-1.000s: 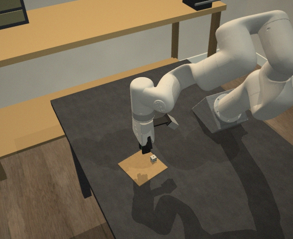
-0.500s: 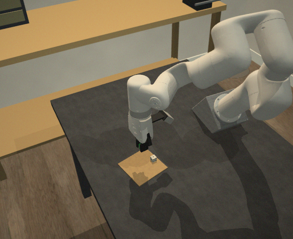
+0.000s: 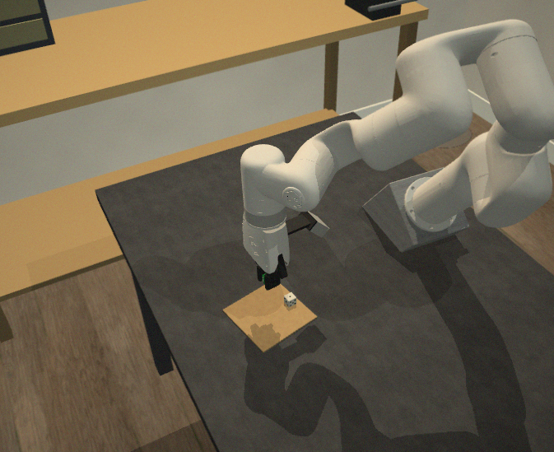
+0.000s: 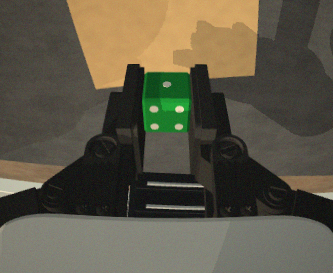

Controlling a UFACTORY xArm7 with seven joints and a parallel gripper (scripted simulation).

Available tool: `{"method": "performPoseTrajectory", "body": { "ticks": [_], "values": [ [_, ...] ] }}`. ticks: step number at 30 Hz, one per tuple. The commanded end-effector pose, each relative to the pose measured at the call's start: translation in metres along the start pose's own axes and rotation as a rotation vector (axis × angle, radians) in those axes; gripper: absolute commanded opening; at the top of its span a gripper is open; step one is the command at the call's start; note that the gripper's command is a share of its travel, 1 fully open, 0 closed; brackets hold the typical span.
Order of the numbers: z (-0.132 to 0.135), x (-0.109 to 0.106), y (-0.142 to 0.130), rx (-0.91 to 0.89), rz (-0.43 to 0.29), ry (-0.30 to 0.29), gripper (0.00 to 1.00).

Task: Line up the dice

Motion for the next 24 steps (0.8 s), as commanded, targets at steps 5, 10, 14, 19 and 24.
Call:
{"method": "performPoseTrajectory", "body": {
  "ticks": [5, 10, 14, 19, 24],
  "values": [
    [-0.001, 0.026, -0.001, 0.0, -0.004, 0.001, 0.15],
    [-0.001, 0.046, -0.001, 0.0, -0.004, 0.001, 0.15],
    [-0.002, 0.065, -0.002, 0.0, -0.004, 0.001, 0.15],
    [-0.002, 0.081, -0.002, 0.0, -0.004, 0.001, 0.15],
    [-0.002, 0.086, -0.002, 0.0, -0.004, 0.001, 0.15]
  ]
}}
Point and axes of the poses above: the point where the finger pads meet when closed, its own x axis out along the fingers, its own z axis across the jaws, y = z × x, the point moved 2 cm from there along -x, back along the fingers, and after that the axes turned 6 degrees about x, right-handed, at the moved point
